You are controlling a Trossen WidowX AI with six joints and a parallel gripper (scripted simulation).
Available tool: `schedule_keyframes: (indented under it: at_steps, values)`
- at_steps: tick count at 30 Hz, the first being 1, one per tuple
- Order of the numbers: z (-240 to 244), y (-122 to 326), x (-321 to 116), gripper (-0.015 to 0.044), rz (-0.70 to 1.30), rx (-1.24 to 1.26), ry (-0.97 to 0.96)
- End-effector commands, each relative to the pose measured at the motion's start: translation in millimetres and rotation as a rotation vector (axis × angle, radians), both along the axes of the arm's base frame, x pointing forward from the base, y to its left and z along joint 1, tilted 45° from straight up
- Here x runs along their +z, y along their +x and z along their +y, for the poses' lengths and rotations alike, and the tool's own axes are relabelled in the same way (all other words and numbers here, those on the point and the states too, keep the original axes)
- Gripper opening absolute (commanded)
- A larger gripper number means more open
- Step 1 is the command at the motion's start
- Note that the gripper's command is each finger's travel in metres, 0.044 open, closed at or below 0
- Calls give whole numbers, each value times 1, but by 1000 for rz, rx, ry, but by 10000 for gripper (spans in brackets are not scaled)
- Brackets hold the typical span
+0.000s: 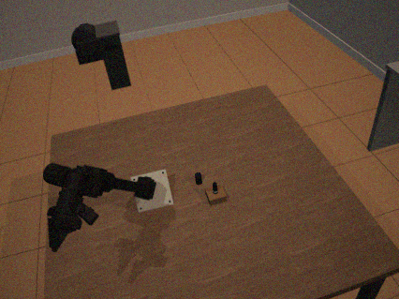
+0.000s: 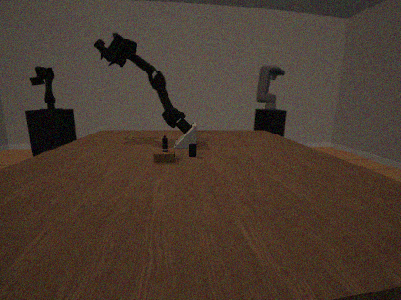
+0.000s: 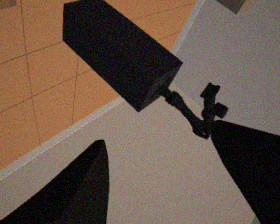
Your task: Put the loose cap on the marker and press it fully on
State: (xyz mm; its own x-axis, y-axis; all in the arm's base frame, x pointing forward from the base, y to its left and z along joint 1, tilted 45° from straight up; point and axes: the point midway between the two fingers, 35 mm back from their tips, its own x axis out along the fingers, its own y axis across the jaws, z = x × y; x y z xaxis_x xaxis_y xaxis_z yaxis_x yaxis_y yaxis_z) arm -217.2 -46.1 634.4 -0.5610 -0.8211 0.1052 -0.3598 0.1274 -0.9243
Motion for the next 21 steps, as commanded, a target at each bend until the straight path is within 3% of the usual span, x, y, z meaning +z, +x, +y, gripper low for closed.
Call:
schedule_keyframes:
  at_steps: [1,15,18,21]
  values:
    - [-39,57,21,249,260,33,98]
    - [-107,241,38,249,992,167,166]
    - [-106,247,40,249,1049,157,163]
    - [-111,284,36,249,1199,174,166]
